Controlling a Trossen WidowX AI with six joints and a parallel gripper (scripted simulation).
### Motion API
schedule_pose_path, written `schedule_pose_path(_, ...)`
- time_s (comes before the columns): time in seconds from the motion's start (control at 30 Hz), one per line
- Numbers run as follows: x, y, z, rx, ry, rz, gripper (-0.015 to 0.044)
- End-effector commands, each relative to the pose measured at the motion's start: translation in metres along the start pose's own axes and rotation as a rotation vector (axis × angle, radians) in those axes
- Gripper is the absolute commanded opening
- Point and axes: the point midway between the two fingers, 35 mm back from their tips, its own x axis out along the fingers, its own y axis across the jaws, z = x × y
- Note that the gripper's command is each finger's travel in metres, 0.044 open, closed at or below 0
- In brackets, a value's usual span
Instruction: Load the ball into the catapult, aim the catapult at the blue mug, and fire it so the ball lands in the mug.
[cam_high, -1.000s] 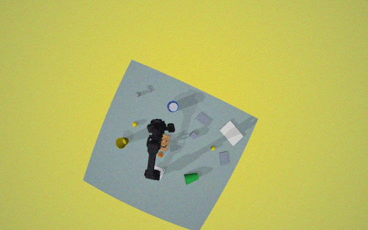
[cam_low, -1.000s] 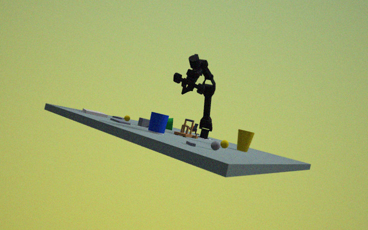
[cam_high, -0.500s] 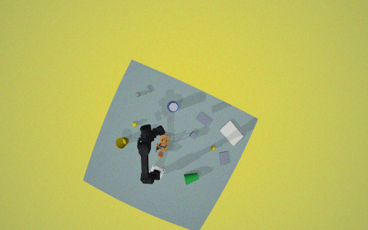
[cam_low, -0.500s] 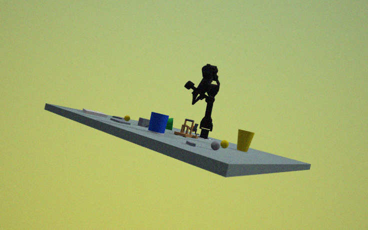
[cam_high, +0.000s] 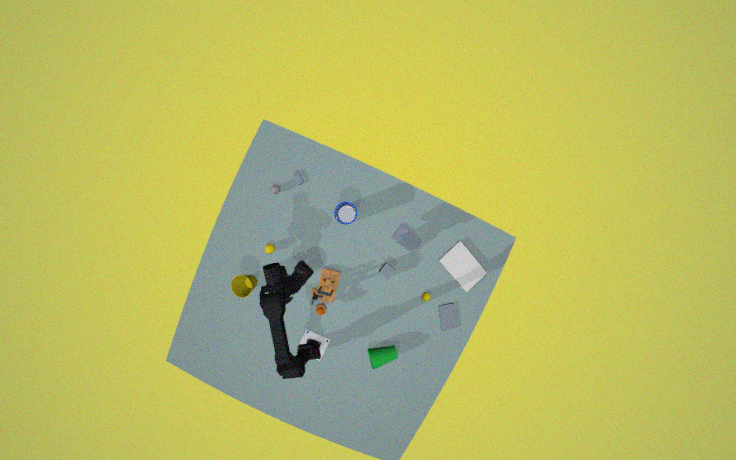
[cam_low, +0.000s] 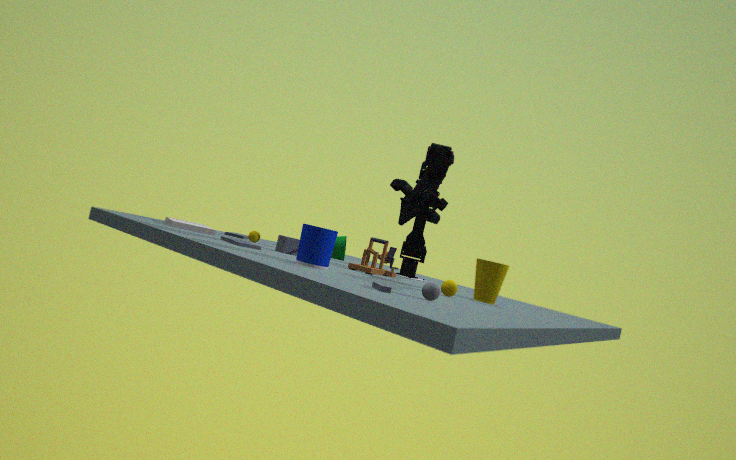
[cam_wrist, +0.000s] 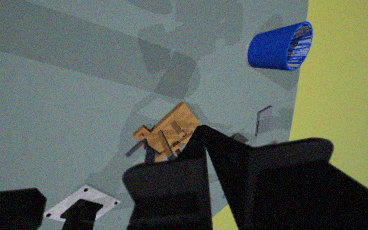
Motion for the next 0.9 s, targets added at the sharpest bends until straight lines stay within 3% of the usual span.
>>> schedule_pose_path(0.0,-0.002,0.017,-0.008,-0.102,0.039,-0.010,0.0000)
schedule_pose_path(0.87,0.002,0.118,-0.080,-0.915,0.366,-0.069,0.0000)
